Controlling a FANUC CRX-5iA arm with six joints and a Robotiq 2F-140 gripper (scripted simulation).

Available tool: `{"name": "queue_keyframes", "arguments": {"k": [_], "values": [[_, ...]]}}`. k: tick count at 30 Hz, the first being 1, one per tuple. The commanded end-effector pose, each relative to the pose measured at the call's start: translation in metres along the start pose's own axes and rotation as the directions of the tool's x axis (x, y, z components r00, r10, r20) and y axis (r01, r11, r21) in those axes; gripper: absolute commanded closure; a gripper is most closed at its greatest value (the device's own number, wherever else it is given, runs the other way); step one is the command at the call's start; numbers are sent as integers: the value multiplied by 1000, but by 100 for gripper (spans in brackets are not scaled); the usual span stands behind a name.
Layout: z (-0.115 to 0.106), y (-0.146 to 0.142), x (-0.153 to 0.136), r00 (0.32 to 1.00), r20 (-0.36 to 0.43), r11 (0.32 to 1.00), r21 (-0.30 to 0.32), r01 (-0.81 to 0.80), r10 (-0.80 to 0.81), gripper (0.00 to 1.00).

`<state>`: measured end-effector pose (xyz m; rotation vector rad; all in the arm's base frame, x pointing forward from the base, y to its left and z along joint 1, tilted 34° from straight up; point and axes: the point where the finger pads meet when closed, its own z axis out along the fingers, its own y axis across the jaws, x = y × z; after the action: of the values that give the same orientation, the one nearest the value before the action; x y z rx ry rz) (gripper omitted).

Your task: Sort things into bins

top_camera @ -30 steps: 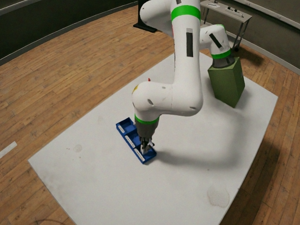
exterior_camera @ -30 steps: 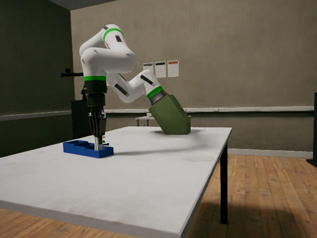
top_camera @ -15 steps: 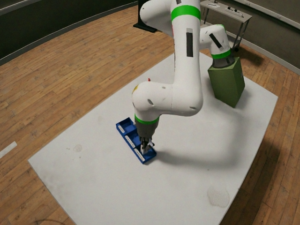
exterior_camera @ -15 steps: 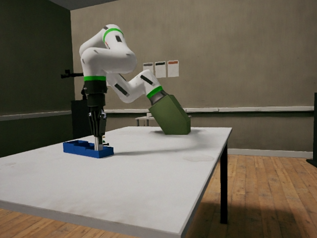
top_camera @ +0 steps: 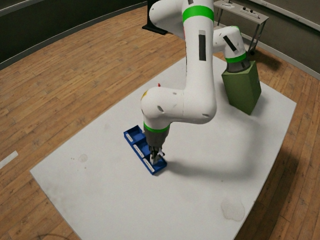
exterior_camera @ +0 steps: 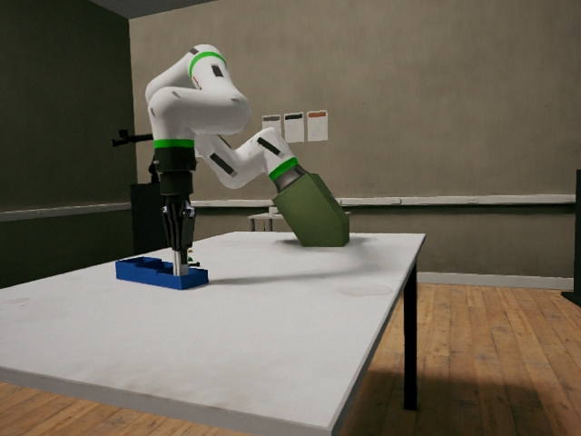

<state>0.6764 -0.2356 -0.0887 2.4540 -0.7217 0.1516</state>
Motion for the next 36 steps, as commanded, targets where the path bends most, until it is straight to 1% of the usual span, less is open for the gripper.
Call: {"name": "queue_keyframes", "arguments": {"k": [1, 6, 29, 33, 35, 36], "values": [[0, 0, 0, 1000, 0, 1000, 0, 0, 0, 85], [0, 0, 0, 1000, 0, 1000, 0, 0, 0, 85], [-28, 0, 0, 1000, 0, 1000, 0, 0, 0, 85], [-44, 0, 0, 1000, 0, 1000, 0, 0, 0, 85], [-44, 0, 0, 1000, 0, 1000, 0, 0, 0, 85], [-48, 0, 0, 1000, 0, 1000, 0, 0, 0, 85]]}}
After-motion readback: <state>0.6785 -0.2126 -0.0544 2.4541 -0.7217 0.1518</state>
